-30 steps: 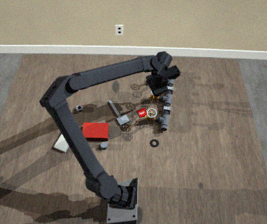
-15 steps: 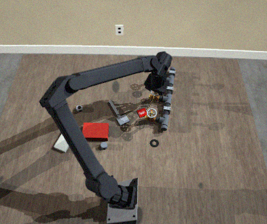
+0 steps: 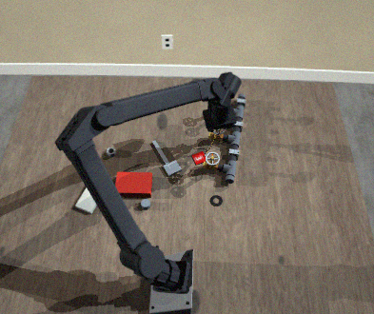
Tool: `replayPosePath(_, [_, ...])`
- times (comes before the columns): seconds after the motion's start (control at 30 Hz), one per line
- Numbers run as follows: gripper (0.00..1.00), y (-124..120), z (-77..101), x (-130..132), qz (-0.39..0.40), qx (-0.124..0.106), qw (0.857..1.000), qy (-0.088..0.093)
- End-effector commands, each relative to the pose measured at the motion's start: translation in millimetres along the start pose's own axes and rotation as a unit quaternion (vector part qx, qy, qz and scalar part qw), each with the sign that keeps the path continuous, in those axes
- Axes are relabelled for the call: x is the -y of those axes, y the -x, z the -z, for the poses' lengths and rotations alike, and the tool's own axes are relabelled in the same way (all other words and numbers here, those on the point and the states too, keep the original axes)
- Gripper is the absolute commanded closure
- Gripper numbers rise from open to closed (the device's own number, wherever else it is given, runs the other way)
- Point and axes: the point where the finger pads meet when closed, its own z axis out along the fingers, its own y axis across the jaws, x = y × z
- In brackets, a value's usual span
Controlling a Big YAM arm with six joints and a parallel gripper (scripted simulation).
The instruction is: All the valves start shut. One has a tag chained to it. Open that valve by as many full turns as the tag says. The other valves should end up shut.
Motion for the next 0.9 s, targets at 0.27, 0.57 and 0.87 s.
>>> replayPosePath(0.27, [1.00,13.1,4.3,3.4,0.355,0.005,0.935,-0.007])
replayPosePath(0.57, [1.00,13.0,4.2,3.4,0.528,0.002,0.849,-0.006])
replayPosePath(0.87, [1.00,12.8,4.1,3.3,0.601,0.001,0.799,-0.004])
